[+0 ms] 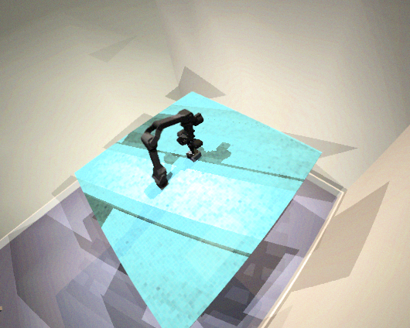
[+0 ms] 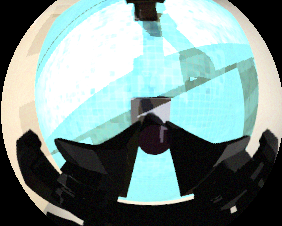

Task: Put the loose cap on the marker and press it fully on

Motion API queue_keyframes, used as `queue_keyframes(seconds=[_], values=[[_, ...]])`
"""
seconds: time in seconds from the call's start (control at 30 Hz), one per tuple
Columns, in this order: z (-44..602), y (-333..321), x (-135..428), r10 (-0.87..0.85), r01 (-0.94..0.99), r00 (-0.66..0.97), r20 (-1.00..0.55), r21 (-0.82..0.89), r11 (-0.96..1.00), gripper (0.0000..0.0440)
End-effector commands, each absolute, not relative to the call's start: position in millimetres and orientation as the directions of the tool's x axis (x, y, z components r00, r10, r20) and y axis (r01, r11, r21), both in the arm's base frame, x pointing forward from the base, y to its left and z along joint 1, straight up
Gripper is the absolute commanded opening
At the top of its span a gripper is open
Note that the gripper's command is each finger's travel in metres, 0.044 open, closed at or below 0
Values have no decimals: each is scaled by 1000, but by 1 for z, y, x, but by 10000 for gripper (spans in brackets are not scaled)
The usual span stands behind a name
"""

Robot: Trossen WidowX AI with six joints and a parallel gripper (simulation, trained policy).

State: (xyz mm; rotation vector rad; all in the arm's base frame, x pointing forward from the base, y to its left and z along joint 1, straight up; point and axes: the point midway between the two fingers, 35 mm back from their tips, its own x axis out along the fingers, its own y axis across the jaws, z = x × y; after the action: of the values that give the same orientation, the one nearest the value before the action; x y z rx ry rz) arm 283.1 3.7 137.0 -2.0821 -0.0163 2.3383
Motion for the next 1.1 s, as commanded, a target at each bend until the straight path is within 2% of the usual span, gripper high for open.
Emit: queue_keyframes(seconds=[0.0, 0.23, 0.33, 0.87, 0.93, 1.07], values=[[126, 4, 282, 25, -1, -127, -992, -25, -1000, 0], [109, 4, 281, 26, -1, -133, -991, -26, -1000, 2], [103, 4, 279, 20, 0, -140, -990, -20, -1000, 81], [103, 7, 261, 41, -6, -195, -980, -40, -999, 170], [105, 7, 257, 47, -8, -199, -979, -46, -999, 201], [109, 8, 252, 53, -9, -194, -980, -52, -999, 302]])
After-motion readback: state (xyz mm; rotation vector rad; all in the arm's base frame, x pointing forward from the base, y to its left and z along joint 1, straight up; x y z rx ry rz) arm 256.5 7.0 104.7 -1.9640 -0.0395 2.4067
